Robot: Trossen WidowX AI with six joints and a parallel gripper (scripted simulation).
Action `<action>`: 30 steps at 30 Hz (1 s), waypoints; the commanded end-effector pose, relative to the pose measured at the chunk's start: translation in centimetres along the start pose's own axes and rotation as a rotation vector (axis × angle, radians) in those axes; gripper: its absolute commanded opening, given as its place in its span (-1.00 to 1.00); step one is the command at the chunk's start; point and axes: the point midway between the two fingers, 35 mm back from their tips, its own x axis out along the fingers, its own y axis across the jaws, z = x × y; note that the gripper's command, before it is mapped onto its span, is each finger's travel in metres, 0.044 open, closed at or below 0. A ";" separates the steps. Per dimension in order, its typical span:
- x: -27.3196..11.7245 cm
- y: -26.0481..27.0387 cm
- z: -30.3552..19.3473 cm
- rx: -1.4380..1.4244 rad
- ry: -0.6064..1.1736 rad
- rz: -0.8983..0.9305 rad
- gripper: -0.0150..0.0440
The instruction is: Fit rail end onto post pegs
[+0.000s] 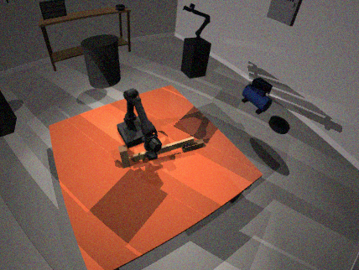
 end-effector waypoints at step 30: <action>-2.0 -0.5 0.1 -0.002 -0.010 -0.015 -0.49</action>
